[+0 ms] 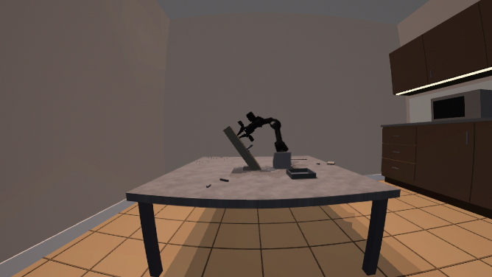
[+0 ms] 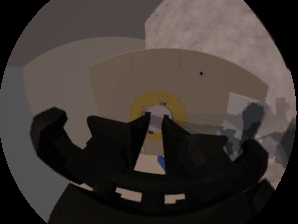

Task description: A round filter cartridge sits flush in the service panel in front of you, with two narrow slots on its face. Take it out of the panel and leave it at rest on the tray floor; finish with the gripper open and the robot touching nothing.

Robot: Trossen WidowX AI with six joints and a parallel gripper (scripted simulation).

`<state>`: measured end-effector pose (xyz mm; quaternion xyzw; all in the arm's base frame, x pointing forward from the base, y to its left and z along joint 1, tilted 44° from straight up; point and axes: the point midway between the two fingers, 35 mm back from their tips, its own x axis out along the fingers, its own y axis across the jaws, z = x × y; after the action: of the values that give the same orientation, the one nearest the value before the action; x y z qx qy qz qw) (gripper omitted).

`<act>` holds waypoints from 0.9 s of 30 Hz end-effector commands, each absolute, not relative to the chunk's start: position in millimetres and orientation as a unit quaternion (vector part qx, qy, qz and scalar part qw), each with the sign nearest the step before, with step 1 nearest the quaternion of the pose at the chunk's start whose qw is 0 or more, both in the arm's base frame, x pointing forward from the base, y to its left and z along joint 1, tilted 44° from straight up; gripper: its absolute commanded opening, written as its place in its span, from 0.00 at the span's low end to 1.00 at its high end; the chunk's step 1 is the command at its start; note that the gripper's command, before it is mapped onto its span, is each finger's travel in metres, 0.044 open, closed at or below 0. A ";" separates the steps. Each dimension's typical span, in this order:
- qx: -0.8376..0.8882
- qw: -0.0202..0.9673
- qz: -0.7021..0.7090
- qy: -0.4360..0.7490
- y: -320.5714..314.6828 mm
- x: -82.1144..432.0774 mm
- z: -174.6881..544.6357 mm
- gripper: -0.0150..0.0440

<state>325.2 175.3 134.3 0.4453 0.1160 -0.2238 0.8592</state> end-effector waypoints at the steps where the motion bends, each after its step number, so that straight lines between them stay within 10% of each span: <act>1: 0.402 0.879 -0.220 0.130 173.2 331.1 131.6 0.25; 27: -0.022 0.966 -0.142 0.214 172.5 333.0 130.7 0.25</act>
<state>325.7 174.9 133.5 0.0154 0.2037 -0.1477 0.9677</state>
